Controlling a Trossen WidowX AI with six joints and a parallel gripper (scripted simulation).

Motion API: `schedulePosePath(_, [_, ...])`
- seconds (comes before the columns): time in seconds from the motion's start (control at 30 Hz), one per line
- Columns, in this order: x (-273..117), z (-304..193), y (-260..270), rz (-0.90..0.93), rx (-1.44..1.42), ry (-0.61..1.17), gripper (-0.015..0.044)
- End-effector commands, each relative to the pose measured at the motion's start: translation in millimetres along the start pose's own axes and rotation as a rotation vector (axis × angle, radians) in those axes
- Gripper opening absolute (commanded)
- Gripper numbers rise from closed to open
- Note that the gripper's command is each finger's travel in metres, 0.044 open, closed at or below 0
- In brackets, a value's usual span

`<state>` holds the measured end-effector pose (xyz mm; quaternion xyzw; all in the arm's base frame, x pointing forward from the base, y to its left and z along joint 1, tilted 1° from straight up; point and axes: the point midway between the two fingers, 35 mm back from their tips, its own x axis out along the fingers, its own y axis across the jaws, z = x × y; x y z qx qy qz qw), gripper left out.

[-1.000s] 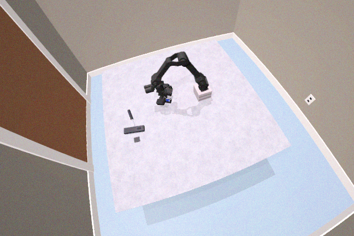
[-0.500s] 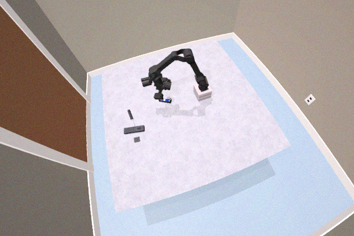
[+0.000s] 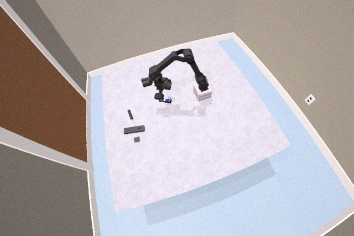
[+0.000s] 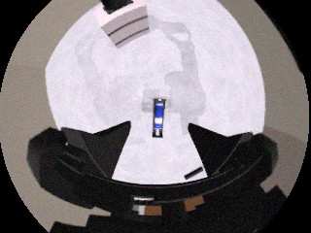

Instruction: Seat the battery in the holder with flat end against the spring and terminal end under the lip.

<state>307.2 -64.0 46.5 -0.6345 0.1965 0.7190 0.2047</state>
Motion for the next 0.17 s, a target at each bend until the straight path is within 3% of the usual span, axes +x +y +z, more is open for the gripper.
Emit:
schedulePosePath(0.0, [-0.6, 0.4, 0.2, 0.001, 0.002, -0.001, 0.044])
schedulePosePath(0.13, [-0.6, 0.4, 0.2, 0.001, 0.002, -0.001, 0.044])
